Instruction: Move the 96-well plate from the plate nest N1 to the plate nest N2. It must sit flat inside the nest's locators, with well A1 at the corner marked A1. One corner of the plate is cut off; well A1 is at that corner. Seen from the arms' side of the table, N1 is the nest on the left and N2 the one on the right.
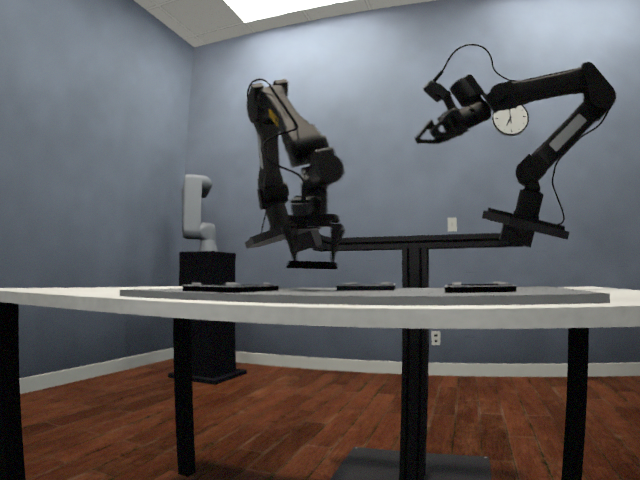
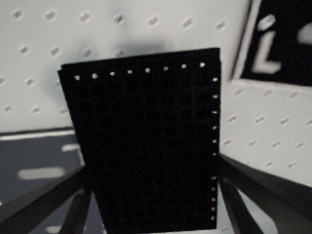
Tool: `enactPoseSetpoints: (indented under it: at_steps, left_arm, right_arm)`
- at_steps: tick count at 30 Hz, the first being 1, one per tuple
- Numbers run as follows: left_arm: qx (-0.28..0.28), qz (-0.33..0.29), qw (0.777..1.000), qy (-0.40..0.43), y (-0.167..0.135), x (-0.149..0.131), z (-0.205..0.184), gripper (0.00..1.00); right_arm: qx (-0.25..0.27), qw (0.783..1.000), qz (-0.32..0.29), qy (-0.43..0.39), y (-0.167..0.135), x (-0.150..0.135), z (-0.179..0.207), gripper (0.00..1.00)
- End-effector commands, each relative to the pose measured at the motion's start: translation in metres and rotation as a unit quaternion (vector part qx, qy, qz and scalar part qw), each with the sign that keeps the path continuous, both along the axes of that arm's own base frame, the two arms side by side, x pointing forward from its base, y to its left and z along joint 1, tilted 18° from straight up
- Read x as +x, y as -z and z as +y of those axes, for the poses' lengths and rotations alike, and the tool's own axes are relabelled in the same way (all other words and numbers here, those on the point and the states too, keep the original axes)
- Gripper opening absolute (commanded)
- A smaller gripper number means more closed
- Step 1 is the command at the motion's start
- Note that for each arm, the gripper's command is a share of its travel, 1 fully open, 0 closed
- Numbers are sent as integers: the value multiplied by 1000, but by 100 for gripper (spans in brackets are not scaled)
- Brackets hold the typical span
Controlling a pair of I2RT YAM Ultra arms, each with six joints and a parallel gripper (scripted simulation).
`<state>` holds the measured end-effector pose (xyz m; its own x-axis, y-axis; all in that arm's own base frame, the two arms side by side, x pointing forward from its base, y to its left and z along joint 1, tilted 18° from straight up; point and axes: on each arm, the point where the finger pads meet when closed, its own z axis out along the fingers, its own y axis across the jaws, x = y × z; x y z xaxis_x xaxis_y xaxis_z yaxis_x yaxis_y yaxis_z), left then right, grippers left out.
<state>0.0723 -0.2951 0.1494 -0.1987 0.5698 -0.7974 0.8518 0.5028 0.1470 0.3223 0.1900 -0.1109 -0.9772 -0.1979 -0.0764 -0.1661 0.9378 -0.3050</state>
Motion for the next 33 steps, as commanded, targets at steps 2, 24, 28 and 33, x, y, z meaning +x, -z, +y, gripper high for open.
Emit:
enactPoseSetpoints:
  at_steps: [2, 24, 28, 33]
  left_arm:
    - [-103, -28, 994, 27, -22, 32, -70, 100]
    - [-18, -104, 994, -31, 123, 177, -75, 100]
    - [22, -89, 995, -32, 165, 182, -65, 100]
    - [17, -91, 995, -29, 162, 180, -67, 100]
  right_arm:
    - [4, 999, 4, -41, -24, 30, -14, 76]
    - [33, 996, -43, 75, -61, 123, -103, 76]
    - [37, 993, -48, 104, -61, 122, -109, 76]
    - [35, 994, -47, 96, -61, 122, -107, 76]
